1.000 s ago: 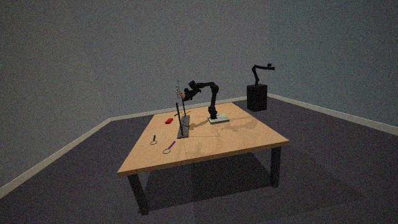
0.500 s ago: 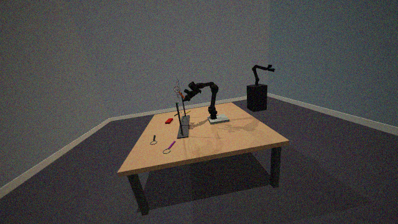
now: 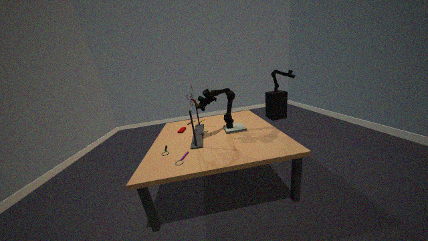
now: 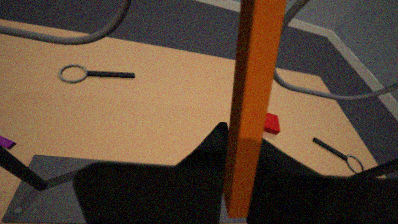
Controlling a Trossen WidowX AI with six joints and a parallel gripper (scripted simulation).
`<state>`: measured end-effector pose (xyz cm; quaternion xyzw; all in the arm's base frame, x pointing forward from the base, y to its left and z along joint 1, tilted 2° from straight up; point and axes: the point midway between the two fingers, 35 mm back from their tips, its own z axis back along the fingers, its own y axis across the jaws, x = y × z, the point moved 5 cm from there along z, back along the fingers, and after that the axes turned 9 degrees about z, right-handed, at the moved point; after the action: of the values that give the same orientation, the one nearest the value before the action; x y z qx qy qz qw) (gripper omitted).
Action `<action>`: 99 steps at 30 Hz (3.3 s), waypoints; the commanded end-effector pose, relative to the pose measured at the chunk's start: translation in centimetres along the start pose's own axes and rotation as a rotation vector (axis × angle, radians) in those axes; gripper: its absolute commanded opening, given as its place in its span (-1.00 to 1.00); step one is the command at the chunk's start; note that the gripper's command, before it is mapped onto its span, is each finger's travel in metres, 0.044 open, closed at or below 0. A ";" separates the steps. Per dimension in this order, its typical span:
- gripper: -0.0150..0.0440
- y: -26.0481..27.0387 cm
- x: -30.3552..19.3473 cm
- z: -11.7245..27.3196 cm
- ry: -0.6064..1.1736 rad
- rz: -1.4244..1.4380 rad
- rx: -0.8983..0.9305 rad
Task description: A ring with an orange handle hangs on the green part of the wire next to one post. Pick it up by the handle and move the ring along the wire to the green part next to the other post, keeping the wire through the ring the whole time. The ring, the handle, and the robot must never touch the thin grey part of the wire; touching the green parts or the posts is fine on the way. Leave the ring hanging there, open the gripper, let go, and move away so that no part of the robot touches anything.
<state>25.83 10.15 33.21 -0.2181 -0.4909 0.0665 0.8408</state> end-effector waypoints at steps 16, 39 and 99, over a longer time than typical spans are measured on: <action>-1.00 -1.9 -0.3 -0.2 -0.014 0.352 -0.206; -1.00 -4.2 0.4 0.1 -0.031 0.785 -0.454; -1.00 -3.9 -2.7 -1.7 -0.036 1.038 -0.602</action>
<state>25.59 5.26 32.79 -0.6705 -0.3227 0.3408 0.5746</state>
